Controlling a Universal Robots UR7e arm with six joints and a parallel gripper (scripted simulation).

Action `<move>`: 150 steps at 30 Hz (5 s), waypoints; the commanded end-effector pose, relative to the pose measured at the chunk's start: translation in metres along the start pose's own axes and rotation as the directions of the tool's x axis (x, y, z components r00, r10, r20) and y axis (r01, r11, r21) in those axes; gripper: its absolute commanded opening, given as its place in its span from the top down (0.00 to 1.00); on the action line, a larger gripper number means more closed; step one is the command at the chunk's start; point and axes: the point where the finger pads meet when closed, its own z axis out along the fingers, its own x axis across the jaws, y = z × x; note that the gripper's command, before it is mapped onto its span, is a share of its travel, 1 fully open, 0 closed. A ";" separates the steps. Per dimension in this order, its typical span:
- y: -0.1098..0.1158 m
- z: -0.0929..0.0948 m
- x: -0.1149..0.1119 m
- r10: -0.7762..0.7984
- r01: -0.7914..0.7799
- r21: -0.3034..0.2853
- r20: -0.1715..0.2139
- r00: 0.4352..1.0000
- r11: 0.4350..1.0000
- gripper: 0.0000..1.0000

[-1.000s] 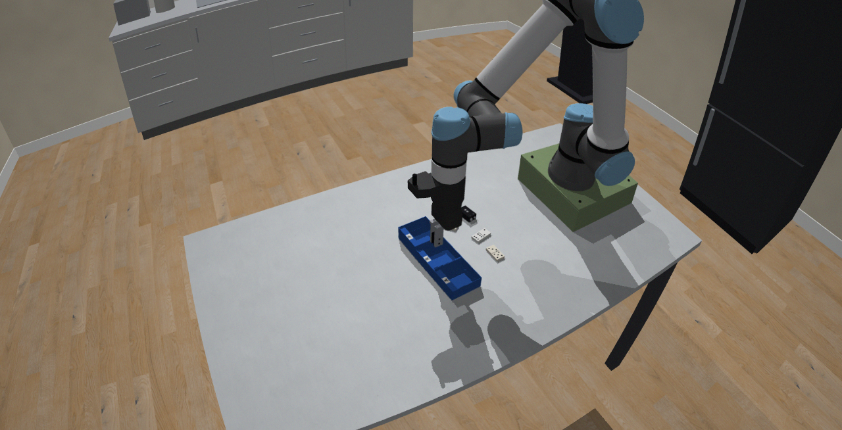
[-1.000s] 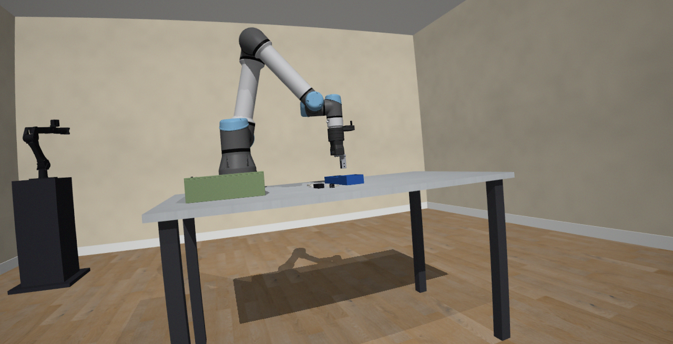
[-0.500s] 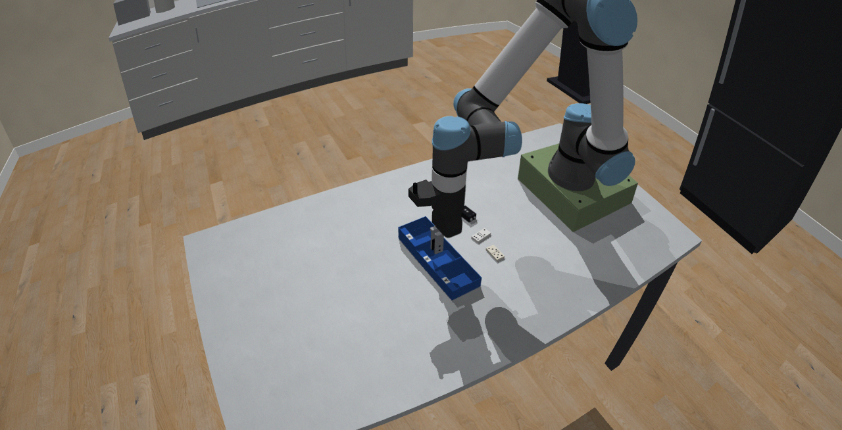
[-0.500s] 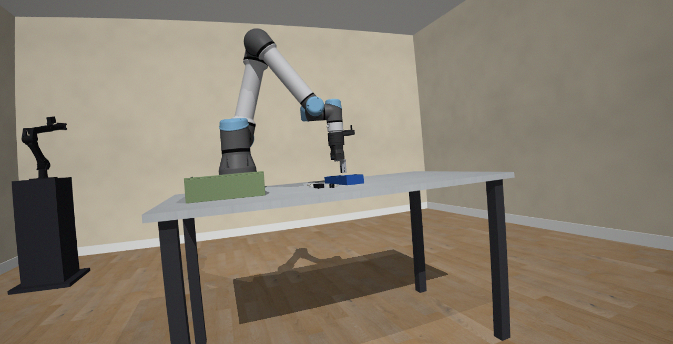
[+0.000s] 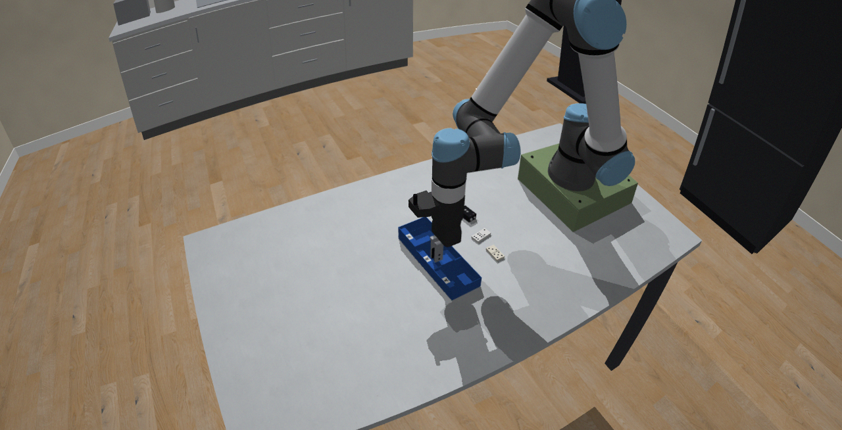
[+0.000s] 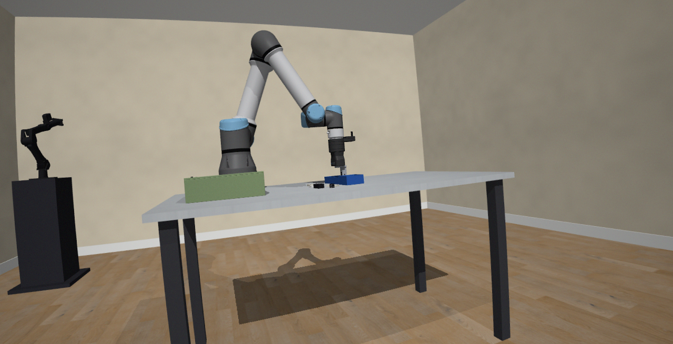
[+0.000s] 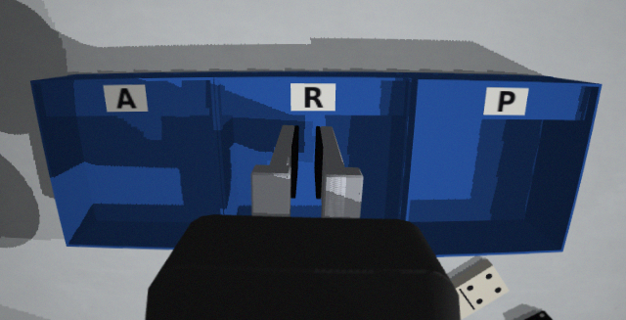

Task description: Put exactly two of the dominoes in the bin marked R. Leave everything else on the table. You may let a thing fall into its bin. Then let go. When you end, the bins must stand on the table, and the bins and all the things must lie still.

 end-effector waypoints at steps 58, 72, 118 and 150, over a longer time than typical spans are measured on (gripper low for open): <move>-0.001 -0.016 0.000 0.000 0.000 0.003 -0.001 1.000 1.000 0.69; -0.001 -0.040 0.000 0.000 0.000 0.003 -0.001 1.000 1.000 0.69; 0.002 -0.028 -0.084 0.000 0.000 0.003 0.000 1.000 1.000 0.69; 0.002 0.001 -0.084 0.000 0.000 0.003 0.000 1.000 1.000 0.69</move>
